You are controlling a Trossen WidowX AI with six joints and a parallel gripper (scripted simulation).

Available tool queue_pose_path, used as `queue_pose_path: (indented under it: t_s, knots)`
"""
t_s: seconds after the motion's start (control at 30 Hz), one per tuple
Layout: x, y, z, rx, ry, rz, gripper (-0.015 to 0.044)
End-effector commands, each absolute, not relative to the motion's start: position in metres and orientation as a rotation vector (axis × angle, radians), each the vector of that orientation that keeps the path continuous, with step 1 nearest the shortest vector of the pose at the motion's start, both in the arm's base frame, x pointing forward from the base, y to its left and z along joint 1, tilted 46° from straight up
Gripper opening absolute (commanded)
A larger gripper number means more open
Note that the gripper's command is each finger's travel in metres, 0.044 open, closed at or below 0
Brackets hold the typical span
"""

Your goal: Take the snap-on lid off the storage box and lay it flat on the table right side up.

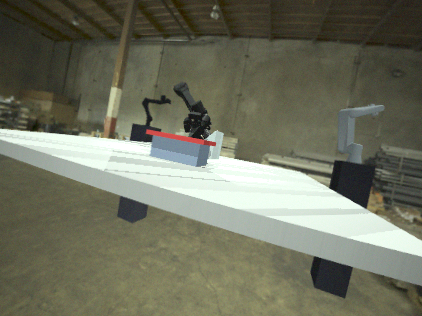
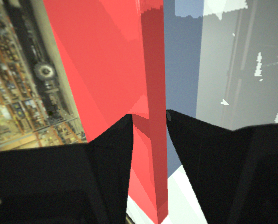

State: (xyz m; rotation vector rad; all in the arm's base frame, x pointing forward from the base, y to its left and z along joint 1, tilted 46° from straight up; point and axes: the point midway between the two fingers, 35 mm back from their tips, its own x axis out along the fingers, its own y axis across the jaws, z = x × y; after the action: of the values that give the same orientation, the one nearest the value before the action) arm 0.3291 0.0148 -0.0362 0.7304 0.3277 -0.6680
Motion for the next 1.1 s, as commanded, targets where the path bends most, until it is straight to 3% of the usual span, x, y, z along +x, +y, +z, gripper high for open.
queue_pose_path:
  t_s: [0.0, 1.07]
  knots:
    - [0.3292, 0.0145, -0.0373, 0.727, 0.333, -0.667, 0.0]
    - [0.3286, 0.0193, -0.0311, 0.731, 0.328, -0.668, 0.0]
